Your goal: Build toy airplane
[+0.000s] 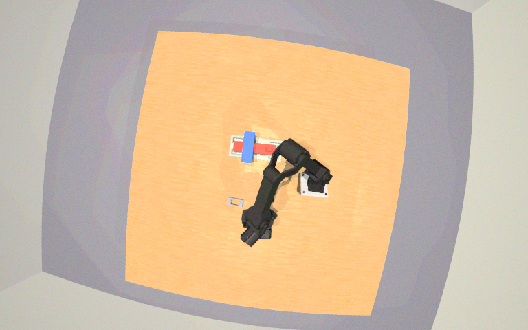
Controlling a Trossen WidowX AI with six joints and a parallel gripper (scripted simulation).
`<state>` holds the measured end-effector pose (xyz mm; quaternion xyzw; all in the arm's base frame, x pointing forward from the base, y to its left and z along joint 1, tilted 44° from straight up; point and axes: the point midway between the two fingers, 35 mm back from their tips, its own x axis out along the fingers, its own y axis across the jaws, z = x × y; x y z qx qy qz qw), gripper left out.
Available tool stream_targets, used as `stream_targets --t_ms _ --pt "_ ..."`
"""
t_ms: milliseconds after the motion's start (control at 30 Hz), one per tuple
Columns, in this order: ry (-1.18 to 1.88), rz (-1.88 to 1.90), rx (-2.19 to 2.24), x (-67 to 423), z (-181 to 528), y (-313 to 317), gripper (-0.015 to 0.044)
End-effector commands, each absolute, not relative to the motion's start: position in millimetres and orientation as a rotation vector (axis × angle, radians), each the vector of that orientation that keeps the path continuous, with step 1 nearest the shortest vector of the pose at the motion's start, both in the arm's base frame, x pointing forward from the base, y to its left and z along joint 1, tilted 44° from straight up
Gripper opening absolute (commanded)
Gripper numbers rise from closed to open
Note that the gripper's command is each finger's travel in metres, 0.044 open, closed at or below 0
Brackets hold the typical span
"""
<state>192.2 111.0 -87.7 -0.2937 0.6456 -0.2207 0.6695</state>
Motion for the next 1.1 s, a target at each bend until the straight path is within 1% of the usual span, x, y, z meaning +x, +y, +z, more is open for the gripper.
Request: stream_targets --t_ms 0,1000,1067 --pt "1.461 -0.503 -0.678 190.8 -92.8 104.0 0.0440" --pt "1.460 -0.506 -0.680 193.1 -124.6 72.2 0.0440" --pt "1.460 -0.506 -0.680 193.1 -124.6 72.2 0.0387"
